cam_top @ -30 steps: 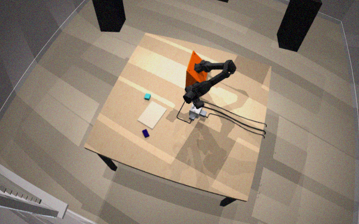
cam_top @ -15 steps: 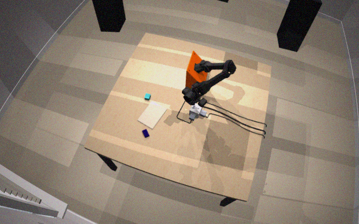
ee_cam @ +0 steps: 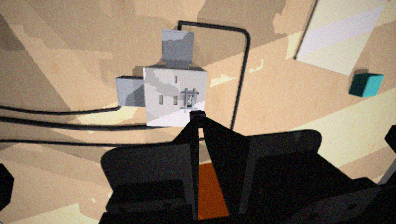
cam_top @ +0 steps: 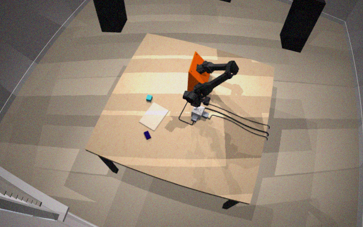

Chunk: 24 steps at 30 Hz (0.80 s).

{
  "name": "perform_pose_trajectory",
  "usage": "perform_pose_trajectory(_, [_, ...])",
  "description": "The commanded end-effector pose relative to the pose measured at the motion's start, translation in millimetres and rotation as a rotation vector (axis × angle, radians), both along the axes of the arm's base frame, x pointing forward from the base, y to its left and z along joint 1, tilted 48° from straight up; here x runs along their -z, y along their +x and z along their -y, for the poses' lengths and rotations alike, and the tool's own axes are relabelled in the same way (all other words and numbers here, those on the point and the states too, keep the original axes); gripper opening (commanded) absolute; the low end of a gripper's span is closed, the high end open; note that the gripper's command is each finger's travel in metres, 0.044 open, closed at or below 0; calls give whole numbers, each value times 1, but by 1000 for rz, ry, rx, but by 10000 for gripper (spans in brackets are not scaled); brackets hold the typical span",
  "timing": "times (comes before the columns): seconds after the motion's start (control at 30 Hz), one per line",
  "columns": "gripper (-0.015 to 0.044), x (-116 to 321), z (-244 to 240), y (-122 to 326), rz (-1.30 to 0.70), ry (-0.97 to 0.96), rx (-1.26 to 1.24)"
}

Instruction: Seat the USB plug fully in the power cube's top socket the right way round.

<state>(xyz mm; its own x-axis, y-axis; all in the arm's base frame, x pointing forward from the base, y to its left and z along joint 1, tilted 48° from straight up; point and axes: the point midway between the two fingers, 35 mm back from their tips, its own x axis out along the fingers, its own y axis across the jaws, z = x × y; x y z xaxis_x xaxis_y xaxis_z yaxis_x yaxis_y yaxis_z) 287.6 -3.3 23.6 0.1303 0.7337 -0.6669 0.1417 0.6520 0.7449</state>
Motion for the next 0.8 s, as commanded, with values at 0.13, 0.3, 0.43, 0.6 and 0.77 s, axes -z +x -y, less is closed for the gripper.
perform_pose_trajectory(0.13, [0, 0, 0, 0, 144, -25, -132])
perform_pose_trajectory(0.3, [0, 0, 0, 0, 240, -42, -219])
perform_pose_trajectory(0.43, [0, 0, 0, 0, 316, -56, -289])
perform_pose_trajectory(0.6, [0, 0, 0, 0, 412, -73, -376])
perform_pose_trajectory(0.77, [0, 0, 0, 0, 508, -90, -463])
